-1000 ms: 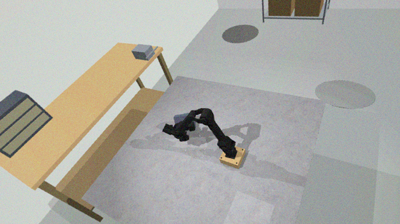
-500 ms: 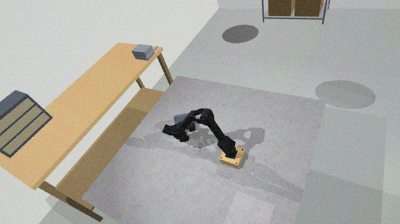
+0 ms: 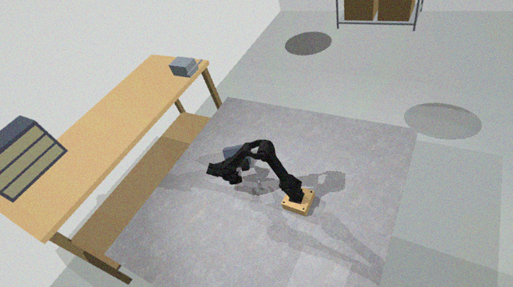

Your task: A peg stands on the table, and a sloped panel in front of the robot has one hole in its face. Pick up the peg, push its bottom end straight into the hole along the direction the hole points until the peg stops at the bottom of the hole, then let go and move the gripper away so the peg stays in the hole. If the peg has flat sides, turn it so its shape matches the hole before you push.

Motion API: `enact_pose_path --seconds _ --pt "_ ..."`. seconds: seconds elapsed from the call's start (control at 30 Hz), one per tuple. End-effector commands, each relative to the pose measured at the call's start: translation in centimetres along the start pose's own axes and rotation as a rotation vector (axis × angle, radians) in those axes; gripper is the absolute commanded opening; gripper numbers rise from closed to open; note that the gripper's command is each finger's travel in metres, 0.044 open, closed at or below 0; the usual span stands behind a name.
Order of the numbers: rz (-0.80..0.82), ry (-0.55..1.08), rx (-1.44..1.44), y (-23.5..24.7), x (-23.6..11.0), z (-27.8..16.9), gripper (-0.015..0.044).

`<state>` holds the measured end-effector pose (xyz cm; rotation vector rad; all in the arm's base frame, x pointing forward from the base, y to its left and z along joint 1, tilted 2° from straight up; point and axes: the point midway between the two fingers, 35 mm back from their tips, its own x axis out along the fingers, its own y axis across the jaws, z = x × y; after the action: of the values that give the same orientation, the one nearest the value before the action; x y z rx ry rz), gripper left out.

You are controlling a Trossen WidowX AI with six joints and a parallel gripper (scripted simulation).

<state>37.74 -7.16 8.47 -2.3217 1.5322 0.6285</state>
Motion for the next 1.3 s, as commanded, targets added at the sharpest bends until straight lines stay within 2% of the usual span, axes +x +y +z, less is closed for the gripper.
enact_pose_path --seconds 0.0,1.27 --pt "-0.004 0.005 0.011 -0.3 -0.8 -0.2 0.0440" --pt "-0.004 0.005 0.000 0.0 -6.5 0.8 0.0440"
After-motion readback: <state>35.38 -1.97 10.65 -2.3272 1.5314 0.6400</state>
